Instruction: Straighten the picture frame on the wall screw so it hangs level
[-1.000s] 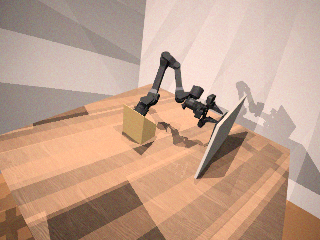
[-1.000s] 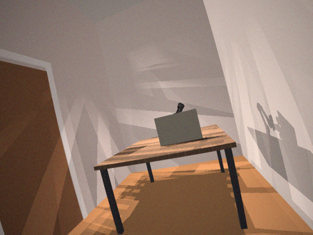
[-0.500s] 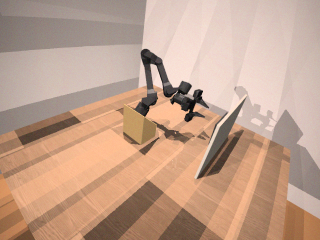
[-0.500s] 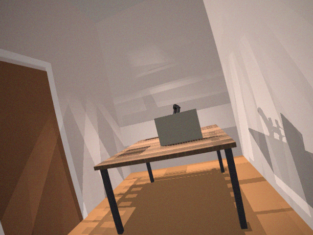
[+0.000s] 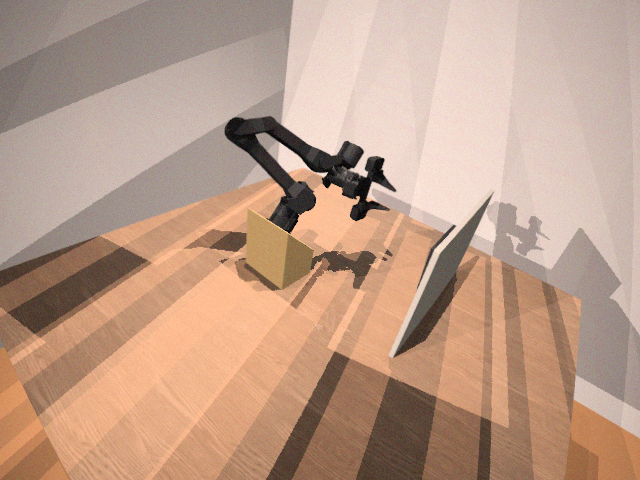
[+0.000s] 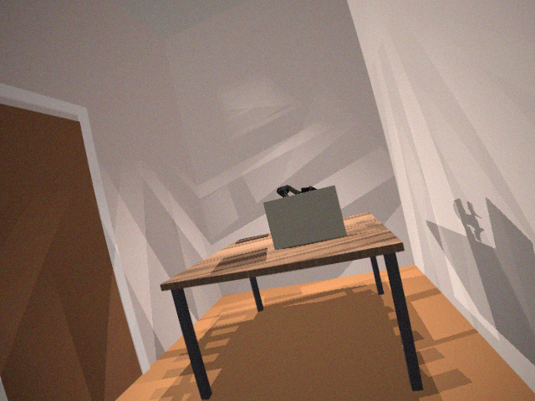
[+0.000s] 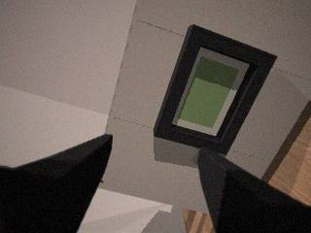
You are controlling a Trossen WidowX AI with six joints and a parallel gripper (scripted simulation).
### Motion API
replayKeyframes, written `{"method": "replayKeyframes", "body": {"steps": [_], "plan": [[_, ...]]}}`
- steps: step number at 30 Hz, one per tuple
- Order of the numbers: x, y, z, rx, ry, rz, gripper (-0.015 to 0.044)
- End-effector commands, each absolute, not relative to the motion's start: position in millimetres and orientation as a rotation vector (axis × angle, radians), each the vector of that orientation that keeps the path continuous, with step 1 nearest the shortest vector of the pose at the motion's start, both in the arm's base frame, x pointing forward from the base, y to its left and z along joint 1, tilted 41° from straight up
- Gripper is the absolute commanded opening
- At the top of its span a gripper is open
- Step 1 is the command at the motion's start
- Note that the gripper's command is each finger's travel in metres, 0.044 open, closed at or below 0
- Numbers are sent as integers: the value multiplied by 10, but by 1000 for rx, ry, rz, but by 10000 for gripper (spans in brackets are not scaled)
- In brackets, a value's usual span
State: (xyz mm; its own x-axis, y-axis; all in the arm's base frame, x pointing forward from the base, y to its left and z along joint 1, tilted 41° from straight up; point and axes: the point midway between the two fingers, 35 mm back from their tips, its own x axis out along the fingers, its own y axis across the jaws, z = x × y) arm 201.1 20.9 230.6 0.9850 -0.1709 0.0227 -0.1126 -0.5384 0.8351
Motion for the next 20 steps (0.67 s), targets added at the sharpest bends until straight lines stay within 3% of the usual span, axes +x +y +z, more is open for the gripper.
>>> {"method": "replayKeyframes", "body": {"steps": [1, 20], "plan": [[1884, 132, 2342, 2147, -208, -73, 260], [1884, 132, 2342, 2147, -208, -73, 260]]}}
